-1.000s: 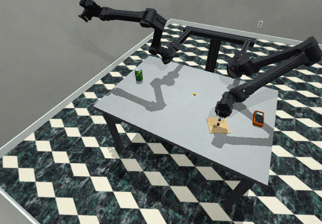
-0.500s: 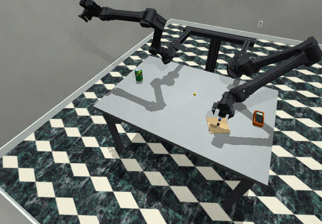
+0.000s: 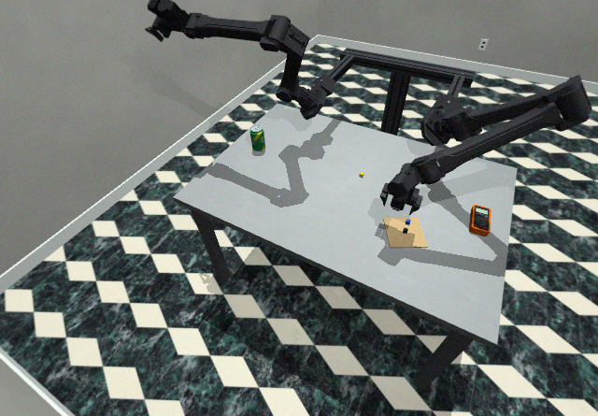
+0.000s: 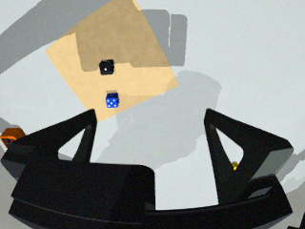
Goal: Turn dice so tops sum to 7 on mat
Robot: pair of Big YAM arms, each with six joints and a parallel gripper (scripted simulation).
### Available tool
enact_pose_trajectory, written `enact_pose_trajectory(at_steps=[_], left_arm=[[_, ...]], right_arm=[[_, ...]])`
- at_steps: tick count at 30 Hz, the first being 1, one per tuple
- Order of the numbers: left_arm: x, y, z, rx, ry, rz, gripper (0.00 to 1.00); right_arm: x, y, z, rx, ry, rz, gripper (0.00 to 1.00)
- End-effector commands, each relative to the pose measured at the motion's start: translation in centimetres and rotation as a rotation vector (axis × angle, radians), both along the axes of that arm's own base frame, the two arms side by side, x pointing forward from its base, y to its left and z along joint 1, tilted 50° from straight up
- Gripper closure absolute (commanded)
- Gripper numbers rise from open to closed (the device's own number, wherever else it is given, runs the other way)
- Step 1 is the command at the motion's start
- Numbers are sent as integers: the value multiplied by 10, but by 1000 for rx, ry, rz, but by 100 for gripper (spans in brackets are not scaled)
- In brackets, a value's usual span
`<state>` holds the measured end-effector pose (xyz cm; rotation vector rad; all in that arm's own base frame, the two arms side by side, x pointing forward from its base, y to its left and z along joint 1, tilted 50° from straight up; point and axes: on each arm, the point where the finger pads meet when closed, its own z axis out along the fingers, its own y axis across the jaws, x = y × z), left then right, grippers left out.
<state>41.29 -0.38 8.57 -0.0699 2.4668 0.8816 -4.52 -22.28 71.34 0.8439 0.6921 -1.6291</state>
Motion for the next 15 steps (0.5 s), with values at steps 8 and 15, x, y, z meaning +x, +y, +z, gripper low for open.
enact_pose_trajectory(at_steps=[8,15], left_arm=[[-57,-108,-155,12,80,-58,0],[-124,-129,-231,84,105,-100,0]], right_arm=[[1,27,32,-63,7,-8,0],[1,27,32,-63,7,-8,0]])
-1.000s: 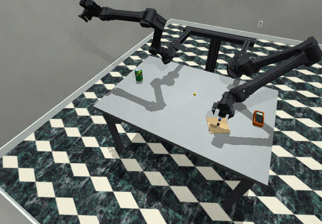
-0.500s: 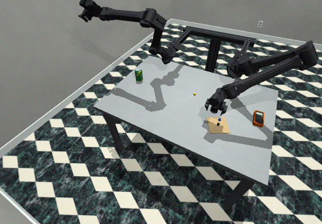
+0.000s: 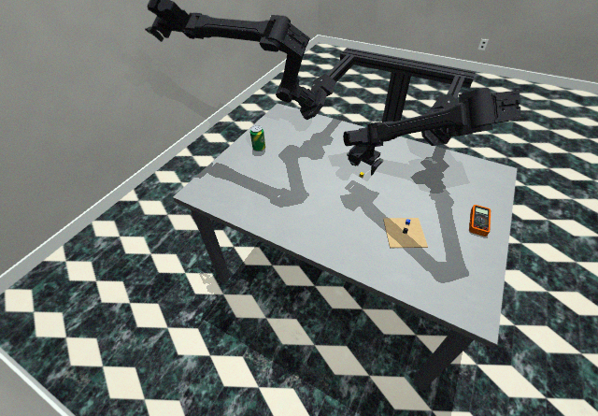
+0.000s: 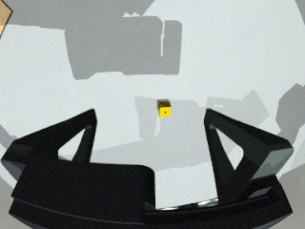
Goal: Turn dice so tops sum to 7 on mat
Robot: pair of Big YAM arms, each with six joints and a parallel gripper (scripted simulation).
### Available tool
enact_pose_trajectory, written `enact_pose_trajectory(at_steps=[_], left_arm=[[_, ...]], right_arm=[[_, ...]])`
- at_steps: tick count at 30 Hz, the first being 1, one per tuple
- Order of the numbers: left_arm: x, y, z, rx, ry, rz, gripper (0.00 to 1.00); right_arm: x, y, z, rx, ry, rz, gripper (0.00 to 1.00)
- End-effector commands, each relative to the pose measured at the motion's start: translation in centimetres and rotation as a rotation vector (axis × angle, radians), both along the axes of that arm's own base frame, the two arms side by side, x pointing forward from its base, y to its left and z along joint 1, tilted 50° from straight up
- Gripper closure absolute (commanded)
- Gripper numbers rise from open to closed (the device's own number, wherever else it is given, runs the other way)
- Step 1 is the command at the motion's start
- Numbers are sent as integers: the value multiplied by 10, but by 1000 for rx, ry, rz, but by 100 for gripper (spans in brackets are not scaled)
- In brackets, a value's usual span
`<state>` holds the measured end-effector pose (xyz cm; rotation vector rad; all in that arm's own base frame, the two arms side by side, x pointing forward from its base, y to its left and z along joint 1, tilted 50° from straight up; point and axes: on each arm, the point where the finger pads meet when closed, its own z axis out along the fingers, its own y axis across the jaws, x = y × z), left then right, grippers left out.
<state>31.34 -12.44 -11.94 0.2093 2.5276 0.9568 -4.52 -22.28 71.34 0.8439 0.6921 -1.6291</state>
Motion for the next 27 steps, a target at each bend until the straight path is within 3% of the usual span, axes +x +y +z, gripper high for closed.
enact_pose_trajectory(at_steps=[1,5,6,27], left_arm=[[-32,-6,-31,10,-41,40,0],[-33,2,-37,15,-44,69,0],[-27,-4,-29,-9,-64,72,70],[-34,-4,-34,2,-50,53,70]], right_arm=[[1,27,32,-63,7,-8,0],[1,27,32,-63,7,-8,0],[1,27,32,-63,7,-8,0],[1,27,32,-63,7,-8,0]])
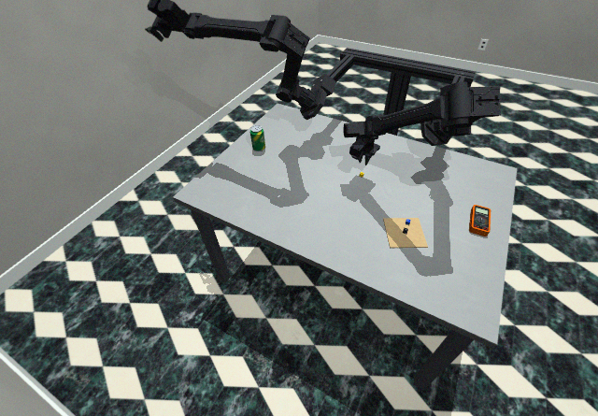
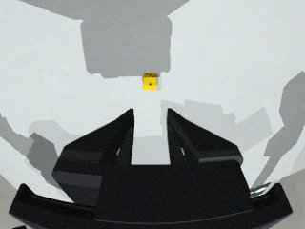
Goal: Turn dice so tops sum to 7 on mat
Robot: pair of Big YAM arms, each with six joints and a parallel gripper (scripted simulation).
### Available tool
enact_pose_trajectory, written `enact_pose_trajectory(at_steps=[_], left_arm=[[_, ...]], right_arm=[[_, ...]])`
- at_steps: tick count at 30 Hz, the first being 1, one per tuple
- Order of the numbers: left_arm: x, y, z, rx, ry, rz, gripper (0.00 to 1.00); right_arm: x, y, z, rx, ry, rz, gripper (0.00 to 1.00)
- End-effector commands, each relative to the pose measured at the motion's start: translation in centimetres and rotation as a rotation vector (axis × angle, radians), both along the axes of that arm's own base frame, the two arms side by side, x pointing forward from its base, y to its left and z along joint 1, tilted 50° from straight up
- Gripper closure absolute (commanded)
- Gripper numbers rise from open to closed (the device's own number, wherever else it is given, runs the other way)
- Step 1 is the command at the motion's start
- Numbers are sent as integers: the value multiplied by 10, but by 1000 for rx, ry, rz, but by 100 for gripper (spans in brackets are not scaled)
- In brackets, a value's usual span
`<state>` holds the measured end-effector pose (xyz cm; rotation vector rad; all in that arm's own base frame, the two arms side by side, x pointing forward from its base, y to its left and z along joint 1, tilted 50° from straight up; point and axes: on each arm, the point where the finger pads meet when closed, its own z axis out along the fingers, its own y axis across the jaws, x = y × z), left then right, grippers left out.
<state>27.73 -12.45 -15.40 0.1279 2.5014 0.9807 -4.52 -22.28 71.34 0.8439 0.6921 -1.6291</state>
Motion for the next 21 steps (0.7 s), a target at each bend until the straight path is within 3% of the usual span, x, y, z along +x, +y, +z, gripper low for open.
enact_pose_trajectory(at_steps=[1,21], left_arm=[[2,-4,0,-6,-8,3,70],[4,0,-3,-7,-7,8,70]], right_arm=[[1,27,32,-63,7,-8,0],[1,27,32,-63,7,-8,0]])
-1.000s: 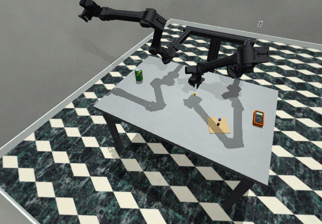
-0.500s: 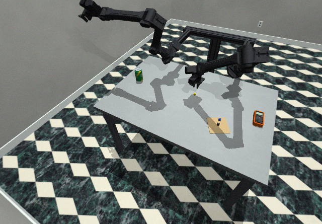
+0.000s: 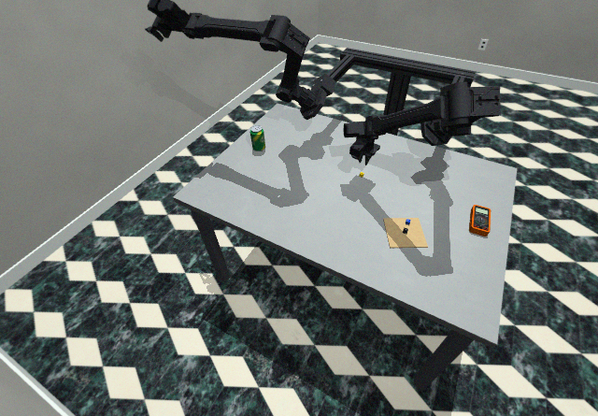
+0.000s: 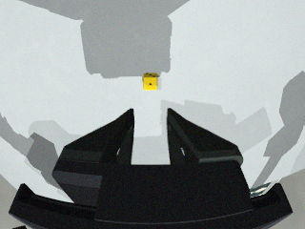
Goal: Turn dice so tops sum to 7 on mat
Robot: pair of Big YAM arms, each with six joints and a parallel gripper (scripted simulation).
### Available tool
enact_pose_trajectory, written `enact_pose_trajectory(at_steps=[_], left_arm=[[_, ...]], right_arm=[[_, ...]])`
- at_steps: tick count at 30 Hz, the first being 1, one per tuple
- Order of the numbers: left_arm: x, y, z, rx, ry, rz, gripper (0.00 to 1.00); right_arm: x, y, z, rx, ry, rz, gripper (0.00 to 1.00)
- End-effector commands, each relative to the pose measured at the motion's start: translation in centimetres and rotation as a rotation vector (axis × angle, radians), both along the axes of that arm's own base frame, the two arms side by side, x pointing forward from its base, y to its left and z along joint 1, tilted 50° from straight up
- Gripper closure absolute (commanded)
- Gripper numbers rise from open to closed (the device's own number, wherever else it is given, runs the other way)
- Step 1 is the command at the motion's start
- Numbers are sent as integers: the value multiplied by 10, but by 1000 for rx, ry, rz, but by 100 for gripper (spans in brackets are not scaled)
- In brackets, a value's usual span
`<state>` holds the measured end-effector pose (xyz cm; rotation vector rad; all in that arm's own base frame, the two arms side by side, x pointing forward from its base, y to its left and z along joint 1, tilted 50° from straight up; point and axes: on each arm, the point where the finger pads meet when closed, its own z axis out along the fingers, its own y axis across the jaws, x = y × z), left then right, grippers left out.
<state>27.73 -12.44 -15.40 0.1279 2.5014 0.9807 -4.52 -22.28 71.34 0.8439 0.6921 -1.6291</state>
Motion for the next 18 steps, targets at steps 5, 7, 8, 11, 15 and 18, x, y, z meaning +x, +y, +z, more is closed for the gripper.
enact_pose_trajectory(at_steps=[5,7,8,11,15,18], left_arm=[[3,6,-5,5,4,8,70],[2,9,-6,8,6,8,70],[2,10,-7,9,7,8,70],[2,14,-9,13,10,8,70],[6,12,-11,6,5,8,70],[4,18,-13,13,10,8,70]], right_arm=[[1,27,32,-63,7,-8,0],[1,27,32,-63,7,-8,0],[1,27,32,-63,7,-8,0],[1,27,32,-63,7,-8,0],[1,27,32,-63,7,-8,0],[1,27,32,-63,7,-8,0]])
